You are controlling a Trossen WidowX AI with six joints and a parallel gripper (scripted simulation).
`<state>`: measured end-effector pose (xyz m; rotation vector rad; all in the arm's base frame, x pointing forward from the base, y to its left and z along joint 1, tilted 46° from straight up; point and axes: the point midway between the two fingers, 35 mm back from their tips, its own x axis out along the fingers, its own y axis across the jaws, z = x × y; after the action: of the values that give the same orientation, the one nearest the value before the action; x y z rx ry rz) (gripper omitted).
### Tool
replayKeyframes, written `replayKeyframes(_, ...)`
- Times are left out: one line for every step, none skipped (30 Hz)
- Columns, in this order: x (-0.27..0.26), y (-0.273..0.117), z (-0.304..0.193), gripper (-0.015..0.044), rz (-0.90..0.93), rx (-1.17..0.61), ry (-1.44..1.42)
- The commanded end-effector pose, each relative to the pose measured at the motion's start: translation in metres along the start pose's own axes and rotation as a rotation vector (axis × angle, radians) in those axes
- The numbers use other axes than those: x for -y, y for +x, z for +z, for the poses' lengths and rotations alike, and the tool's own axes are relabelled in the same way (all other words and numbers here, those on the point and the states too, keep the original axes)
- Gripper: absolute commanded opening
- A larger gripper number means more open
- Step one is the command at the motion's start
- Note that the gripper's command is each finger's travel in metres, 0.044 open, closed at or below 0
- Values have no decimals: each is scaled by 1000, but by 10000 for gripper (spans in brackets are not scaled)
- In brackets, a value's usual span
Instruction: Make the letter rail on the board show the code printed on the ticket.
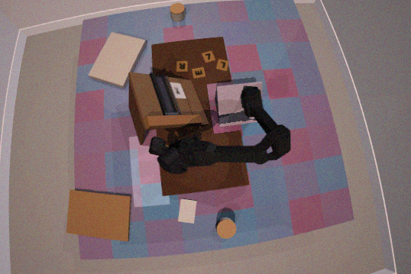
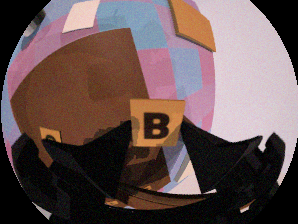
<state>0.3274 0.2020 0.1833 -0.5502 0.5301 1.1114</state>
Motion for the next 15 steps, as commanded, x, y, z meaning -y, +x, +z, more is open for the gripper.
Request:
replayKeyframes(11,-6,6,0,-52,13,35)
replayKeyframes(13,-8,7,0,-62,17,43)
replayKeyframes(15,-9,8,0,-72,20,51)
replayKeyframes(17,-11,9,0,-82,23,59)
replayKeyframes(19,-12,11,0,-92,27,67)
replayKeyframes(21,-13,12,0,-102,30,75)
replayKeyframes(24,-15,13,0,-112,34,83)
replayKeyframes(26,-16,14,0,-122,38,91)
replayKeyframes(28,-18,15,0,-132,42,99)
replayKeyframes(30,-19,16,0,-142,46,107)
replayKeyframes(32,-21,17,0,-154,51,115)
replayKeyframes(35,-23,19,0,-165,56,125)
replayKeyframes(37,-25,20,0,-177,61,135)
replayKeyframes(40,-27,21,0,-190,66,145)
replayKeyframes(43,-29,22,0,-202,71,155)
